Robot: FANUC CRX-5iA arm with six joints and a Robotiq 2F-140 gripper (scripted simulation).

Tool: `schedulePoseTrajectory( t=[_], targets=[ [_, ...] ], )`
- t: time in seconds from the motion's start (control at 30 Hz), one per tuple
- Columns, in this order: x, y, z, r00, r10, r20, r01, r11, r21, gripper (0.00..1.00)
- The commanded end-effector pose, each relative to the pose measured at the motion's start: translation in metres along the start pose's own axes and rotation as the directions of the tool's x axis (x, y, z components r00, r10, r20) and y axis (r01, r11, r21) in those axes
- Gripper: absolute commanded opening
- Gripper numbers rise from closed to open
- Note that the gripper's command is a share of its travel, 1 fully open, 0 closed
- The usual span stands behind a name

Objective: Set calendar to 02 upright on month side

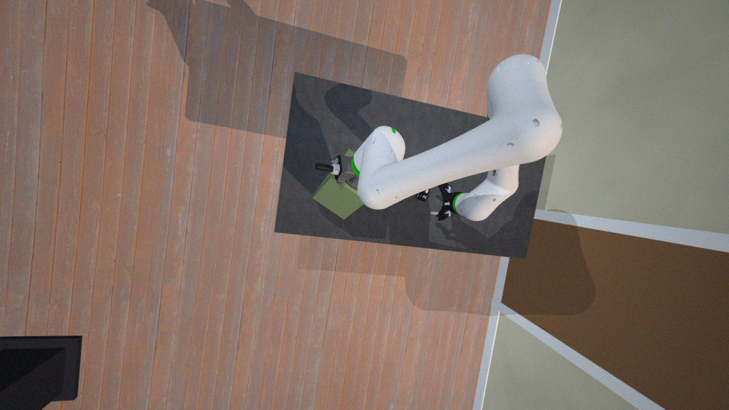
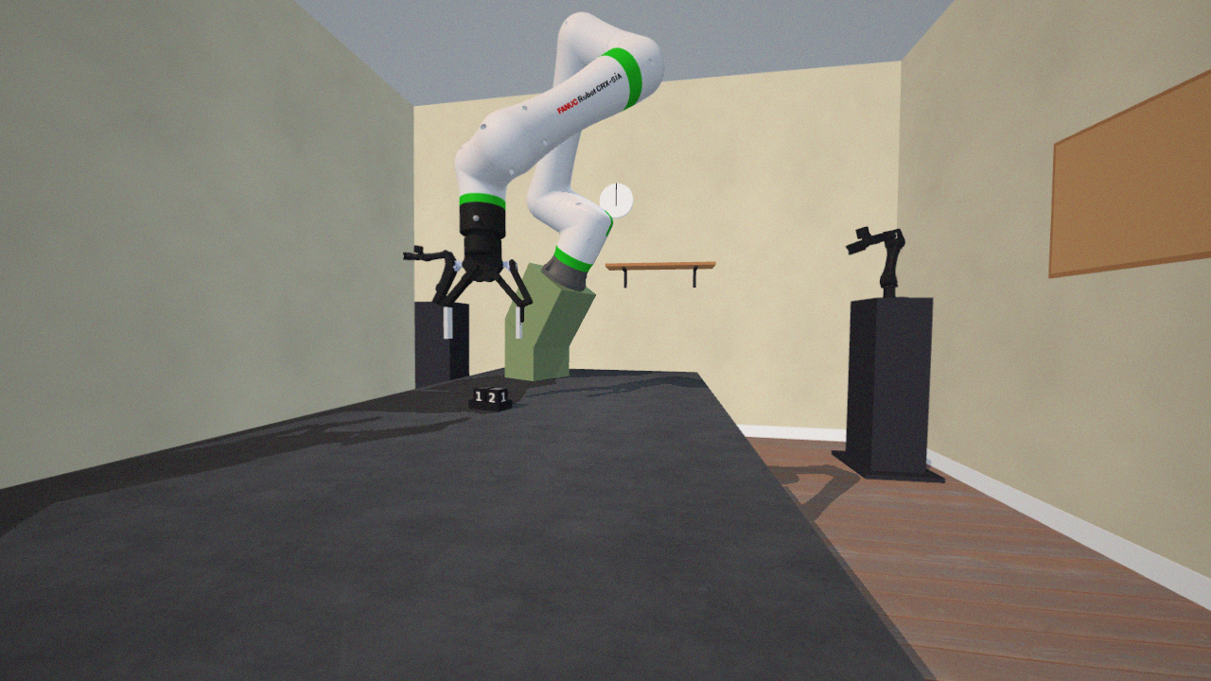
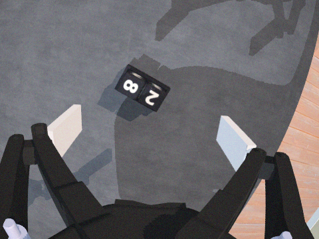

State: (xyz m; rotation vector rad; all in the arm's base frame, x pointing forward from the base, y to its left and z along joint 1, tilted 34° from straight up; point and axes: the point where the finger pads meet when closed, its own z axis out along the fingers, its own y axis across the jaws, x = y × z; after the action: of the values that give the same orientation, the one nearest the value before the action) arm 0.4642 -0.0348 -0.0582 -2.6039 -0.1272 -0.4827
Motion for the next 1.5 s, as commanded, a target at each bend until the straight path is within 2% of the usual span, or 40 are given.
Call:
schedulePoseTrajectory(
  t=[0.0,0.13,0.2,0.3,0.37,0.47,0.53,0.57,0.63,0.67,0.73,0.77,0.8,0.87,0.9,0.93,0.97,1.03,1.07,1.1,1.2,1.23,1.27,1.3,1.33,1.43,1.47],
  targets=[
    [0.000,0.000,0.002,0.985,0.173,0.011,-0.173,0.985,-0.012,1.00],
    [0.000,0.000,0.003,0.961,0.277,0.009,-0.277,0.961,-0.013,1.00],
    [0.000,0.000,0.004,0.927,0.375,0.008,-0.375,0.927,-0.014,1.00],
    [0.000,0.000,0.004,0.926,0.378,0.008,-0.378,0.926,-0.014,1.00],
    [0.000,0.000,0.005,0.859,0.513,0.006,-0.512,0.859,-0.015,1.00],
    [0.000,0.000,0.006,0.824,0.566,0.005,-0.566,0.824,-0.015,1.00],
    [0.000,0.000,0.007,0.767,0.642,0.003,-0.642,0.767,-0.015,1.00],
    [0.000,0.000,0.007,0.760,0.650,0.003,-0.650,0.760,-0.015,1.00],
    [0.000,0.000,0.008,0.694,0.720,0.002,-0.720,0.693,-0.016,1.00],
    [0.000,0.000,0.008,0.688,0.726,0.002,-0.726,0.688,-0.016,1.00],
    [0.000,0.000,0.009,0.614,0.790,0.000,-0.790,0.614,-0.016,1.00],
    [0.000,0.000,0.009,0.610,0.792,0.000,-0.792,0.610,-0.016,1.00],
    [0.000,0.000,0.010,0.557,0.831,-0.001,-0.831,0.557,-0.016,1.00],
    [0.000,0.000,0.010,0.557,0.831,-0.001,-0.831,0.557,-0.016,1.00],
    [0.000,0.000,0.010,0.528,0.849,-0.002,-0.849,0.528,-0.016,1.00],
    [0.000,0.000,0.011,0.444,0.896,-0.003,-0.896,0.444,-0.016,1.00],
    [0.000,0.000,0.011,0.443,0.896,-0.003,-0.896,0.443,-0.016,1.00],
    [0.000,0.000,0.012,0.361,0.933,-0.005,-0.933,0.361,-0.015,1.00],
    [0.000,0.000,0.012,0.357,0.934,-0.005,-0.934,0.357,-0.015,1.00],
    [0.000,0.000,0.013,0.294,0.956,-0.006,-0.956,0.294,-0.015,1.00],
    [0.000,0.000,0.014,0.191,0.981,-0.007,-0.981,0.191,-0.014,1.00],
    [0.000,0.000,0.014,0.189,0.982,-0.007,-0.982,0.189,-0.014,1.00],
    [0.000,0.000,0.015,0.119,0.993,-0.008,-0.993,0.119,-0.014,1.00],
    [0.000,0.000,0.015,0.109,0.994,-0.008,-0.994,0.109,-0.014,1.00],
    [0.000,0.000,0.016,0.052,0.999,-0.009,-0.999,0.052,-0.013,1.00],
    [0.000,0.000,0.016,0.034,0.999,-0.009,-0.999,0.034,-0.013,1.00],
    [0.000,0.000,0.016,-0.036,0.999,-0.010,-0.999,-0.036,-0.012,1.00]
  ],
)
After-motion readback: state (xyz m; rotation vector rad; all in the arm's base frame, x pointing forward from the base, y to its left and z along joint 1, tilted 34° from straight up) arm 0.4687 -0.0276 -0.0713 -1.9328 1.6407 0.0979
